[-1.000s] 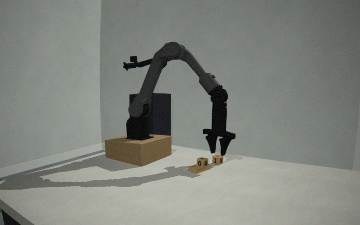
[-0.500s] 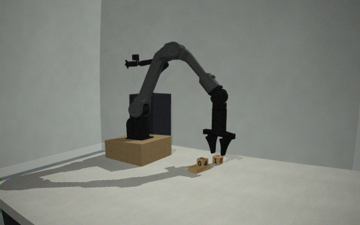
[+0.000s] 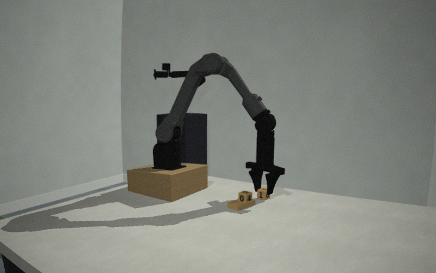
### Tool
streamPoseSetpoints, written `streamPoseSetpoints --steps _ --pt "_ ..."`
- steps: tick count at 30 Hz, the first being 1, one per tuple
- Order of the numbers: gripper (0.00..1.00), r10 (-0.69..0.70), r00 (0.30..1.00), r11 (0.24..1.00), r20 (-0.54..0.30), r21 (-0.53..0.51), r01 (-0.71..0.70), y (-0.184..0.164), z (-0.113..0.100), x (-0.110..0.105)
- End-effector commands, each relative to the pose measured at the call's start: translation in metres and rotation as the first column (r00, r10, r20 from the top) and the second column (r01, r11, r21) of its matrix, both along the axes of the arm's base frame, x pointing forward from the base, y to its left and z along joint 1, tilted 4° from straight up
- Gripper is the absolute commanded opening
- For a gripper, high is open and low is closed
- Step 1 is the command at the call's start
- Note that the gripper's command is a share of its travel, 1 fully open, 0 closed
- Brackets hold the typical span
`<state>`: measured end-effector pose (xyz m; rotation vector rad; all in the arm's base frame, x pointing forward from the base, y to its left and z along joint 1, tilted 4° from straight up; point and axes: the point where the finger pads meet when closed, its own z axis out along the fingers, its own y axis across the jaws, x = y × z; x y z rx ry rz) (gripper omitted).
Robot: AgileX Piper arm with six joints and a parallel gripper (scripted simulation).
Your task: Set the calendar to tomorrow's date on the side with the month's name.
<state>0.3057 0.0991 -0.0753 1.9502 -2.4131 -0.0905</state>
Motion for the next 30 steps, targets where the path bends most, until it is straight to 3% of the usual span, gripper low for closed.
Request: streamPoseSetpoints --steps 1,30 --pt "0.63 0.002 1.0 1.0 -0.002 0.0 -0.002 0.0004 -0.0036 -0.0012" --pt "0.63 0.002 1.0 1.0 -0.001 0.0 -0.002 0.0006 -0.0108 -0.0012"
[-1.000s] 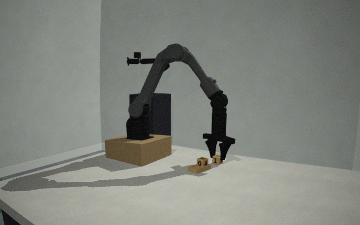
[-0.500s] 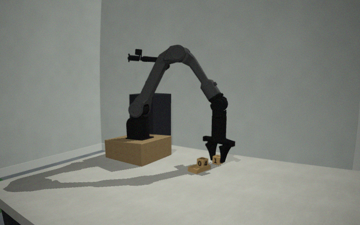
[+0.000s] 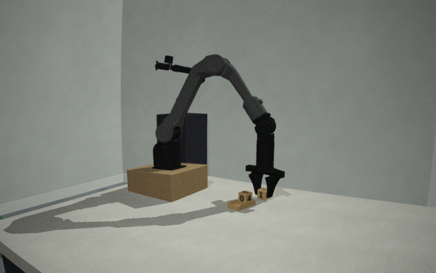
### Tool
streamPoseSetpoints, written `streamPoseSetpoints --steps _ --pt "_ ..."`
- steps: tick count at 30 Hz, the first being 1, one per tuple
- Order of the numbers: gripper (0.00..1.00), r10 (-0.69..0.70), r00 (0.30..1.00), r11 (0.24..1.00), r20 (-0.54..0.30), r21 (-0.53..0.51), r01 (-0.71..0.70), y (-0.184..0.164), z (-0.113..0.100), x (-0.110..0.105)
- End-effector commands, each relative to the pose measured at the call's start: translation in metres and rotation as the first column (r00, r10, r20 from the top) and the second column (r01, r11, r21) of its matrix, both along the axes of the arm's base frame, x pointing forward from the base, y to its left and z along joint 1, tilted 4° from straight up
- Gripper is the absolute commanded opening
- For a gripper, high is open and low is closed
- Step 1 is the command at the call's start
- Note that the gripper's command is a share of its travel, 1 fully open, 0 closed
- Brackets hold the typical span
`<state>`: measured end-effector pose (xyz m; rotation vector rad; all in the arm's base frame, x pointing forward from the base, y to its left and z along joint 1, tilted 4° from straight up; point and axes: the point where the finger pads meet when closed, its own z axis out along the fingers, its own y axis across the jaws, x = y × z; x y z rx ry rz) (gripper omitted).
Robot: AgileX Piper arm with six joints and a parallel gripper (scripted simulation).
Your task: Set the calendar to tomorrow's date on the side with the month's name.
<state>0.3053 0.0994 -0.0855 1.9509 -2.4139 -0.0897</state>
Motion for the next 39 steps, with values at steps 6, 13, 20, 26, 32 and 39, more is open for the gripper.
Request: streamPoseSetpoints --steps 6,13,20,26,32,39 --pt "0.63 0.002 1.0 1.0 -0.002 0.0 -0.002 0.0003 -0.0006 -0.0009" --pt "0.63 0.002 1.0 1.0 -0.002 0.0 -0.002 0.0003 -0.0006 -0.0009" --pt "0.37 0.002 1.0 1.0 -0.002 0.0 -0.002 0.0003 -0.0006 -0.0009" --pt "0.37 0.002 1.0 1.0 -0.002 0.0 -0.002 0.0003 -0.0006 -0.0009" --pt "0.37 0.002 1.0 1.0 -0.002 0.0 -0.002 0.0003 -0.0006 -0.0009" --pt "0.37 0.002 1.0 1.0 -0.002 0.0 -0.002 0.0003 -0.0006 -0.0009"
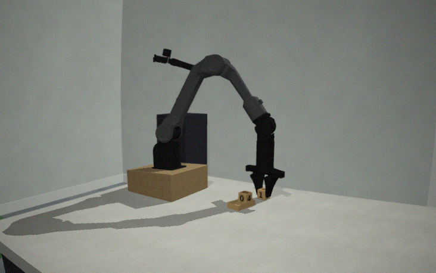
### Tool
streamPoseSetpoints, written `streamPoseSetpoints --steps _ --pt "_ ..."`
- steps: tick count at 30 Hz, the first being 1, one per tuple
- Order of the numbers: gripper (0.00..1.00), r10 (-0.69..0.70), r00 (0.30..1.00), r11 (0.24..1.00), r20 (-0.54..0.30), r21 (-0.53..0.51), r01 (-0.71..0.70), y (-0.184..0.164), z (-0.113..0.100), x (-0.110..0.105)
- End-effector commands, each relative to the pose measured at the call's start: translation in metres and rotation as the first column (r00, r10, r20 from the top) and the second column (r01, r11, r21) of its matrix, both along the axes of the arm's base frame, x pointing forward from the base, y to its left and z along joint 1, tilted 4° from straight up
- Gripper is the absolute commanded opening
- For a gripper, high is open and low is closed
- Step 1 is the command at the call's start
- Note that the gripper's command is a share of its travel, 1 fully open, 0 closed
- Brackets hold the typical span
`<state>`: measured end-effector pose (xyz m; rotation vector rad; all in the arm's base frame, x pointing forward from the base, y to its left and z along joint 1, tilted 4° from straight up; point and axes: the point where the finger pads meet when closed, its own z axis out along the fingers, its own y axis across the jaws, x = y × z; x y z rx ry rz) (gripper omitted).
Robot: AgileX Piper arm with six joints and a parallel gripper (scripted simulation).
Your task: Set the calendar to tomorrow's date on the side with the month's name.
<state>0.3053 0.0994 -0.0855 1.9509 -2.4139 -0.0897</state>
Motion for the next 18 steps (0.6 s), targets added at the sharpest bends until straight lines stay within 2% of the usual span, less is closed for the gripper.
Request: streamPoseSetpoints --steps 1,14,18 --pt "0.37 0.002 1.0 1.0 -0.002 0.0 -0.002 0.0003 -0.0006 -0.0009" --pt "0.37 0.002 1.0 1.0 -0.002 0.0 -0.002 0.0003 -0.0004 -0.0008" --pt "0.37 0.002 1.0 1.0 0.003 0.001 -0.002 0.0005 0.008 0.0012"
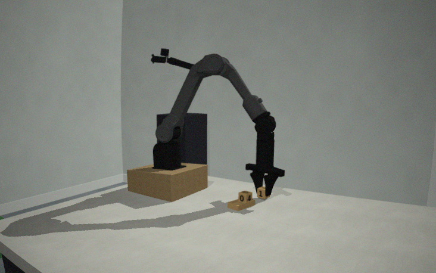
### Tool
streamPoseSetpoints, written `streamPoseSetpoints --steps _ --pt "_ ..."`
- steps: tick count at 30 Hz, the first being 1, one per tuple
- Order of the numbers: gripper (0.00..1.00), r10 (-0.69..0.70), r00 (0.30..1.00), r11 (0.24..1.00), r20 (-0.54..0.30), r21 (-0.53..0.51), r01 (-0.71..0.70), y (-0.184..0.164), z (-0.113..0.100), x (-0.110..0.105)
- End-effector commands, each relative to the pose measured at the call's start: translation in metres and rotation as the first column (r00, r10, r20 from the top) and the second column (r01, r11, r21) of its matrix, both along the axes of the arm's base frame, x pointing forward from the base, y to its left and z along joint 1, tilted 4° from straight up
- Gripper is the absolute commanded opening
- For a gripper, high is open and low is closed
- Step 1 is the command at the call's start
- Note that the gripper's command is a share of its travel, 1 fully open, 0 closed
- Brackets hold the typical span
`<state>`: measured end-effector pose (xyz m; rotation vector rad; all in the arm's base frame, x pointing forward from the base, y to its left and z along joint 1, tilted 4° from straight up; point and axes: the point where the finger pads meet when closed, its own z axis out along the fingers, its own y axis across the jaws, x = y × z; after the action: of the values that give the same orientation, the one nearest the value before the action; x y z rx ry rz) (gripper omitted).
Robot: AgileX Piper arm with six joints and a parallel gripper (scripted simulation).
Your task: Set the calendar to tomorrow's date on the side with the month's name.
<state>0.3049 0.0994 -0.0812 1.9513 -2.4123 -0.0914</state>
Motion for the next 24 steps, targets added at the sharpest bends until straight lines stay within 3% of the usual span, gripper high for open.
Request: streamPoseSetpoints --steps 1,4,15,24 --pt "0.37 0.001 1.0 1.0 0.005 0.001 -0.001 0.0 0.008 0.002" --pt "0.37 0.0 1.0 1.0 0.005 0.001 0.0 0.0 0.013 0.002" --pt "0.37 0.0 1.0 1.0 0.005 0.001 0.0 -0.002 0.087 0.007" --pt "0.37 0.0 1.0 1.0 0.001 0.0 0.0 -0.002 0.095 0.007"
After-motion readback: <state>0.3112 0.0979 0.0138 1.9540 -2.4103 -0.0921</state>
